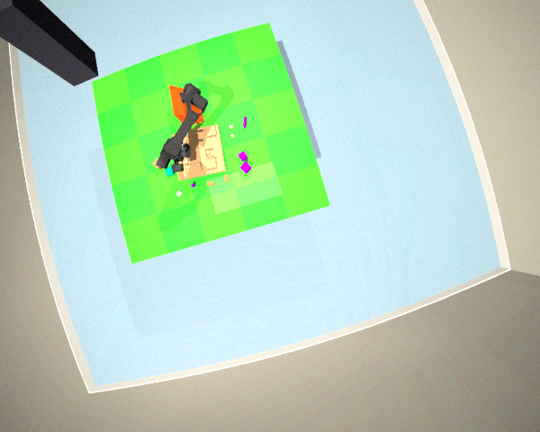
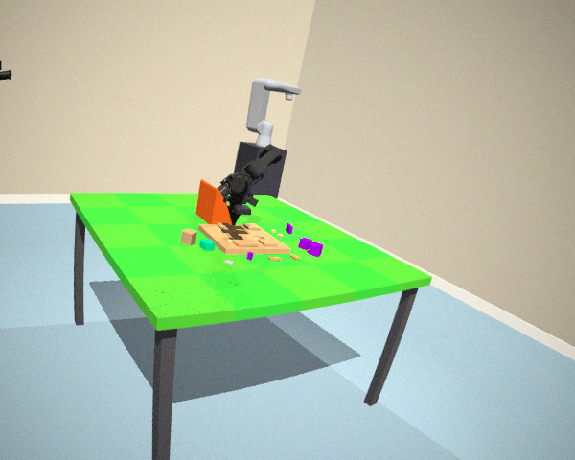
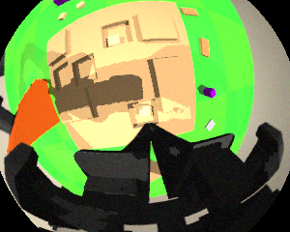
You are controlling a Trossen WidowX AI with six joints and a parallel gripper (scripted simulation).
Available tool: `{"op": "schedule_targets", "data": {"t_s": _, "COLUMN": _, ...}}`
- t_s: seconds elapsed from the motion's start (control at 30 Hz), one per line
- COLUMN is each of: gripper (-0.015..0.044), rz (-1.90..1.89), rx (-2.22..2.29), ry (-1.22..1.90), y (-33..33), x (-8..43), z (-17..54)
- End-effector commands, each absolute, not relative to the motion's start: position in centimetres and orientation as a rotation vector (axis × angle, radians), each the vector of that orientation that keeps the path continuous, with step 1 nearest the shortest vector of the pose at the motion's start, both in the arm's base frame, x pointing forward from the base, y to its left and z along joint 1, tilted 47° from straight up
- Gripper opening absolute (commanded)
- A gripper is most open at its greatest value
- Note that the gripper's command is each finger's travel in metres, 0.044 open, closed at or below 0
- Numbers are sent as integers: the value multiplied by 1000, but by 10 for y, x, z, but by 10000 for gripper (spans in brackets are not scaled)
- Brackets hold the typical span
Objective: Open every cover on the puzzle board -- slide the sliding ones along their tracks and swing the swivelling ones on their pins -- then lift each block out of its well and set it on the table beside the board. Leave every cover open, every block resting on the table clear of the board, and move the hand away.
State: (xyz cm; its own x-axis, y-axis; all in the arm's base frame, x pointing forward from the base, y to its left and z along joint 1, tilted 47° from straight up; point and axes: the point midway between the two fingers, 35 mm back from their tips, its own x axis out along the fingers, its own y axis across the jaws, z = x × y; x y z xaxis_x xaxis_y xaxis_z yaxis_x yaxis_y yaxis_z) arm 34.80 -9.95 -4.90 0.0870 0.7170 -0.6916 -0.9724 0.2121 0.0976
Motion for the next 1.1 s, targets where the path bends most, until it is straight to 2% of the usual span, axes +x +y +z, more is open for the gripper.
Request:
{"op": "schedule_targets", "data": {"t_s": 0.0, "gripper": 0, "rz": 1330, "rx": -437, "ry": 711, "y": -92, "x": 348, "z": -58}}
{"op": "schedule_targets", "data": {"t_s": 0.3, "gripper": 0, "rz": 1331, "rx": -435, "ry": 709, "y": -65, "x": 351, "z": -86}}
{"op": "schedule_targets", "data": {"t_s": 1.07, "gripper": 0, "rz": 1331, "rx": -435, "ry": 709, "y": -55, "x": 352, "z": -95}}
